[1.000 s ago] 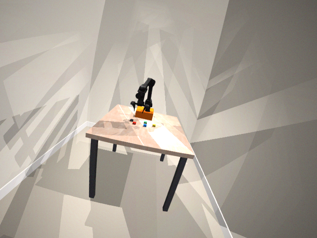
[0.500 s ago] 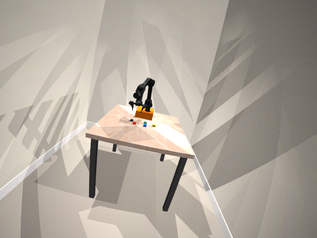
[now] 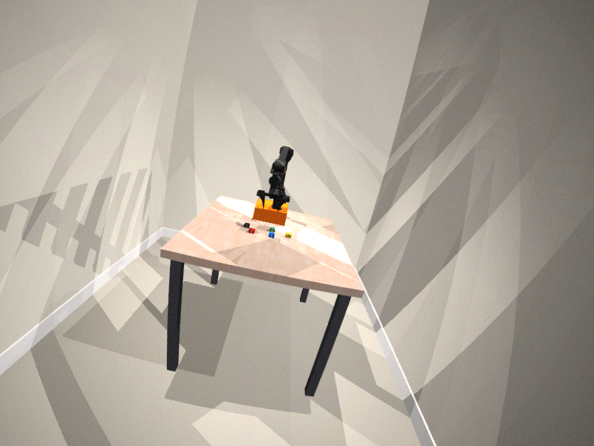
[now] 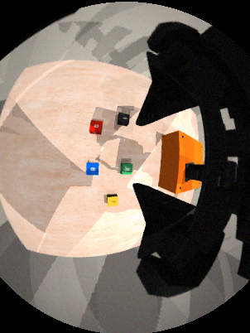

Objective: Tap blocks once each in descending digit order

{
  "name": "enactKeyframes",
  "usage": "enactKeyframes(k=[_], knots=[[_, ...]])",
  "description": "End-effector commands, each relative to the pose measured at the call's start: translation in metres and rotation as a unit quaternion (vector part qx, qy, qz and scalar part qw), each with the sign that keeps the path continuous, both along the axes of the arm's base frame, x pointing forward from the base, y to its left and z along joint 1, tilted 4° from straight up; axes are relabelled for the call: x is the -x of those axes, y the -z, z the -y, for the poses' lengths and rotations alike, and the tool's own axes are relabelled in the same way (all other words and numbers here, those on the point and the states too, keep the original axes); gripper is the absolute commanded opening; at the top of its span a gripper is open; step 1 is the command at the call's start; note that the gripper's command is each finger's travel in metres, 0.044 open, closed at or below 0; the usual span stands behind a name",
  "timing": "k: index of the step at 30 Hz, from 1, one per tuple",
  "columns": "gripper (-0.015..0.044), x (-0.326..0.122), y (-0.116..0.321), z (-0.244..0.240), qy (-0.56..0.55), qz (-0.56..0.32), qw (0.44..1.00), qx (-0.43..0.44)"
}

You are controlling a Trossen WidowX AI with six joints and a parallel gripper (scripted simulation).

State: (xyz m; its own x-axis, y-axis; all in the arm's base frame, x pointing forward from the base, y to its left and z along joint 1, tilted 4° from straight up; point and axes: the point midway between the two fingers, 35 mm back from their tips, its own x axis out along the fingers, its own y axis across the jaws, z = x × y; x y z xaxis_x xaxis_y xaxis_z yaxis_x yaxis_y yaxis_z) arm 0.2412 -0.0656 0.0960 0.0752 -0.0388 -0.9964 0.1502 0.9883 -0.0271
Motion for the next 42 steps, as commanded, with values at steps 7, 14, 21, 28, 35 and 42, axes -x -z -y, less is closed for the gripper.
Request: enactKeyframes(k=[7, 14, 21, 28, 35, 42], knots=[[0.0348, 0.031, 0.020, -0.031, 0.004, -0.002, 1.000, 0.002], [0.0164, 0.028, 0.090, -0.027, 0.003, -0.002, 1.000, 0.003], [0.0020, 0.028, 0.090, -0.027, 0.003, -0.002, 1.000, 0.003], [0.0020, 0.028, 0.090, -0.027, 0.003, -0.002, 1.000, 0.003], [0.0020, 0.027, 0.101, -0.027, 0.003, -0.002, 1.000, 0.003], [0.0020, 0.027, 0.112, -0.026, 0.003, -0.002, 1.000, 0.003]])
